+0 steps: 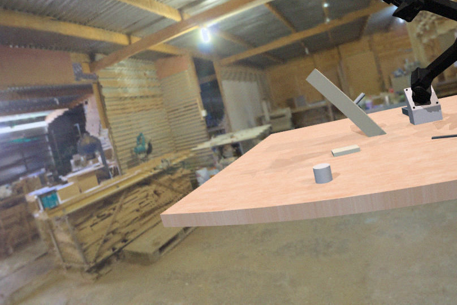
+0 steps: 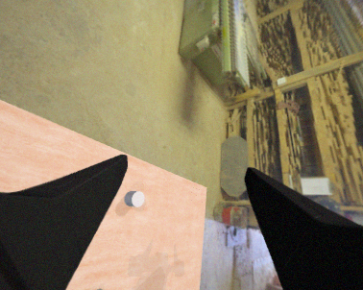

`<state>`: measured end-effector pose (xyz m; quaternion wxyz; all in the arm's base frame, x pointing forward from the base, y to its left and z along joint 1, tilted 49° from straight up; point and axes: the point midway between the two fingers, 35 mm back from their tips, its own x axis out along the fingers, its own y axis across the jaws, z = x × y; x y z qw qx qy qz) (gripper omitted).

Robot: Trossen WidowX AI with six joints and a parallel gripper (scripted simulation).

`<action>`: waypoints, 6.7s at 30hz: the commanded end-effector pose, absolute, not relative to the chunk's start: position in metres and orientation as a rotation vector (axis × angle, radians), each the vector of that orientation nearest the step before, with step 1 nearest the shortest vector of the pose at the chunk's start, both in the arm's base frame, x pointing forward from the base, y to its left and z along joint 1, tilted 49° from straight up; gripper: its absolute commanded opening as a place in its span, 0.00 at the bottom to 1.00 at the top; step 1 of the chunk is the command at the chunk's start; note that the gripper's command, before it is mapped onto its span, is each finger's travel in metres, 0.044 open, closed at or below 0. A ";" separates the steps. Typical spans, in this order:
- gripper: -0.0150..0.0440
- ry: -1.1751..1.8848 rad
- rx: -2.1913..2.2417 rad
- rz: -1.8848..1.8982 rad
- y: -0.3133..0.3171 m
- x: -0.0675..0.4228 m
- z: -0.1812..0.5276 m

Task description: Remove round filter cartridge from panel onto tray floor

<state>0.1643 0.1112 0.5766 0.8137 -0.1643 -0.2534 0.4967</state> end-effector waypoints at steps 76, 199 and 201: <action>0.40 0.554 0.484 0.449 -0.095 0.311 0.111; 0.25 0.316 -0.298 0.626 -0.074 0.340 0.099; 0.25 0.295 -0.365 0.638 -0.074 0.340 0.099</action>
